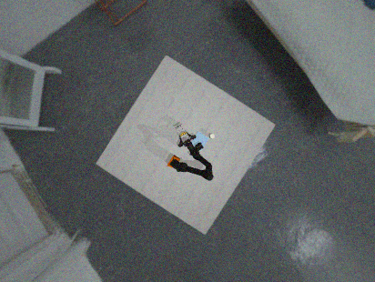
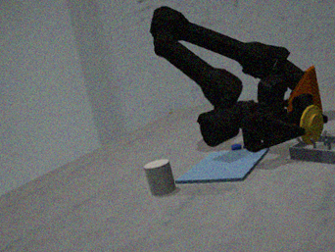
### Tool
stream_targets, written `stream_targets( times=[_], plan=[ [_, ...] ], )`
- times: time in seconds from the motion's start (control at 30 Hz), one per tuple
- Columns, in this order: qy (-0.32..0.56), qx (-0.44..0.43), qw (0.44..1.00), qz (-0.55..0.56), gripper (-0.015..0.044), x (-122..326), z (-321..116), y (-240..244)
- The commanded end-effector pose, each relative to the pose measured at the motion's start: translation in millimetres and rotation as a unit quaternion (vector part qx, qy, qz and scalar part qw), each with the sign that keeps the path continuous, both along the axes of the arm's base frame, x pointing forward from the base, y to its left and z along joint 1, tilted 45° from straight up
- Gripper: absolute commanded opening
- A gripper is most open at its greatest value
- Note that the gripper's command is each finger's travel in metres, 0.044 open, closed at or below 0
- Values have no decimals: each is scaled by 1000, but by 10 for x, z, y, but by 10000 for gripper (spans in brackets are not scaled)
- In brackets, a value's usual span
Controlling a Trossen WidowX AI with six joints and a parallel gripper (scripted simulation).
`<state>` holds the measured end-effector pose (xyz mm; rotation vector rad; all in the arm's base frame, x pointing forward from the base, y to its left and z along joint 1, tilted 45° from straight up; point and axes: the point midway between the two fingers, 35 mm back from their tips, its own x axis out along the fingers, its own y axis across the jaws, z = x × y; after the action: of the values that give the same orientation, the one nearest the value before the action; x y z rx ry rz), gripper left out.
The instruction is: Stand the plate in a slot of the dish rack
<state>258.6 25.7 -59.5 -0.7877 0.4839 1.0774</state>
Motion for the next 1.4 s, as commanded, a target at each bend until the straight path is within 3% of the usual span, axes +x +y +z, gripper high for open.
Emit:
stream_targets(
  times=[0.0, 0.2, 0.7, 0.93, 1.37],
  plan=[
    [2, 1, 1000, -1, 0, -5, 3, 5],
    [2, 1, 1000, -1, 0, -5, 3, 5],
    [-1, 0, 1000, 1, 394, 0, 5, 4],
    [0, -2, 1000, 1, 400, 14, 52, 48],
    [0, 4, 1000, -1, 400, 70, 856, 824]
  ],
)
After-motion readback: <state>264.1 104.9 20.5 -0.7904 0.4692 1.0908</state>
